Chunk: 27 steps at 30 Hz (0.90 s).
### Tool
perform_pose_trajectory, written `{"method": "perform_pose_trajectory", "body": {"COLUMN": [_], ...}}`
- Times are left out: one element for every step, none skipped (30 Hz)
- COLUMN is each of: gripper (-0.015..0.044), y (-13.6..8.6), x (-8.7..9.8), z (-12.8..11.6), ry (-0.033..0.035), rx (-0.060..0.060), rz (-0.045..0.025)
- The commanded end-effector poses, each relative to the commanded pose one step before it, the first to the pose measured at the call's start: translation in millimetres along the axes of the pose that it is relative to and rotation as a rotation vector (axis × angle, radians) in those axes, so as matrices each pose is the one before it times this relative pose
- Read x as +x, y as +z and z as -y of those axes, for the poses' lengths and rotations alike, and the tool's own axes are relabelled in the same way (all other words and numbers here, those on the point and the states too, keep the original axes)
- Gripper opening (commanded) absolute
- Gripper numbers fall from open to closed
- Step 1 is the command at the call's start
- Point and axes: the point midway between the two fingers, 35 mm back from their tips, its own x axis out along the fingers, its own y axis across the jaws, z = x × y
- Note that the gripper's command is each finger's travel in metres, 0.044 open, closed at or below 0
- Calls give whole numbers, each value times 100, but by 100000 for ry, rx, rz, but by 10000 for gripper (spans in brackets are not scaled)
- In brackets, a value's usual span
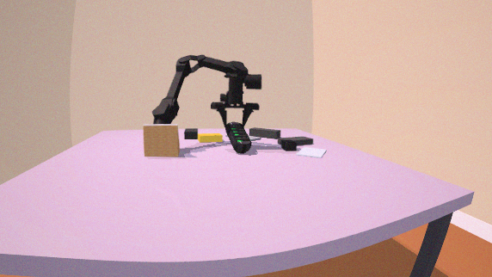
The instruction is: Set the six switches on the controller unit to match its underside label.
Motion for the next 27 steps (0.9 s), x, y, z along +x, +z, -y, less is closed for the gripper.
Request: {"method": "perform_pose_trajectory", "body": {"gripper": [335, 335, 335, 335, 335, 335, 335, 335, 335, 335, 335, 335, 336, 336, 336, 336, 336, 336, 336, 337, 337, 337, 337, 337, 337, 337, 338], "y": [-544, -52, -52, 2, -8, -23, -35, -44, -51, -56, -60, -62, -63, -64, -65, -66, -66, -66, -66, -67, -67, -67, -67, -67, -67, -68, -68], "x": [-538, -41, -41, 0, -10, -23, -34, -41, -46, -50, -52, -53, -53, -54, -53, -53, -52, -52, -52, -52, -51, -51, -50, -50, -50, -50, -49], "z": [288, 0, 0, -31, -55, -56, -47, -37, -28, -20, -15, -11, -7, -5, -4, -3, -2, -1, -1, -1, -1, -1, -1, 0, 0, 0, 0], "ry": [-1069, 1, 1, 2, 3, 4, 4, 3, 3, 2, 2, 2, 2, 2, 2, 2, 2, 2, 2, 1, 1, 1, 1, 1, 1, 1, 1], "rx": [-251, 0, 0, 1, 2, 2, 2, 2, 2, 1, 1, 1, 1, 1, 0, 0, 0, 0, 0, 0, 0, 0, 0, 0, 0, 0, 0], "rz": [-469, 166, 165, 35, 90, 124, 137, 138, 138, 139, 143, 149, 156, 165, 174, 182, 188, 193, 195, 195, 196, 197, 198, 199, 200, 200, 201]}}
